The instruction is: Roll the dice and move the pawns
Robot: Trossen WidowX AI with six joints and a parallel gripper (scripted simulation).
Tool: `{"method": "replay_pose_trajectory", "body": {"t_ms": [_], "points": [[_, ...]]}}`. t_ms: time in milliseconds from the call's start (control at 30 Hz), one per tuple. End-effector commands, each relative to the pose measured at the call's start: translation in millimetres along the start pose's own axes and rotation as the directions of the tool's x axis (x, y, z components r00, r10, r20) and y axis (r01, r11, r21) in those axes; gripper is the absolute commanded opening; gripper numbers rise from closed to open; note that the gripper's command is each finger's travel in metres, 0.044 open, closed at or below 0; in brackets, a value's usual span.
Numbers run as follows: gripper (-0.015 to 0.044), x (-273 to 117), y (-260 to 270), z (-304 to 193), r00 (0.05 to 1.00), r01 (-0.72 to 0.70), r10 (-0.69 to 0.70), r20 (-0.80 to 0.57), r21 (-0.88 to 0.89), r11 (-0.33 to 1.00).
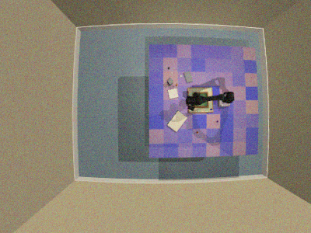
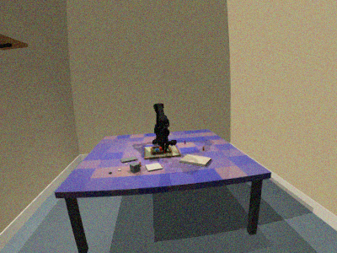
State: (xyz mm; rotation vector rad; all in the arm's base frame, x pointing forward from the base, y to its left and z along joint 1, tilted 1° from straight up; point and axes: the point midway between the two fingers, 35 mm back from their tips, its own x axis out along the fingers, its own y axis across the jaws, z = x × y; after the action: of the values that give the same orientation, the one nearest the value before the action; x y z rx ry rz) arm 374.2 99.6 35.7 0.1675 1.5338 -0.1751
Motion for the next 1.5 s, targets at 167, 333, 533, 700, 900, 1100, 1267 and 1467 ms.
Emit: {"method": "replay_pose_trajectory", "body": {"t_ms": [167,333,533,700,900,1100,1267,1467], "points": [[0.0,8.2,0.0,0.8,1.0,-0.001,0.001,0.007,0.004,1.0],[0.0,15.9,-0.1,0.7,1.0,-0.001,0.001,0.007,0.004,1.0],[0.0131,12.1,1.0,1.8,1.0,-0.005,0.005,0.01,0.001,1.0],[0.0263,12.1,1.0,1.8,1.0,-0.005,0.005,0.01,0.001,1.0],[0.042,9.5,1.0,2.0,1.0,-0.005,0.005,0.01,0.001,1.0],[0.044,-35.1,-0.1,0.5,1.0,-0.001,0.001,0.008,0.004,1.0],[0.0361,-41.3,7.8,-22.4,1.0,-0.002,0.002,0.005,0.01,1.0],[0.0204,-55.4,19.1,-118.2,1.0,-0.004,0.004,-0.004,0.033,0.999]]}}
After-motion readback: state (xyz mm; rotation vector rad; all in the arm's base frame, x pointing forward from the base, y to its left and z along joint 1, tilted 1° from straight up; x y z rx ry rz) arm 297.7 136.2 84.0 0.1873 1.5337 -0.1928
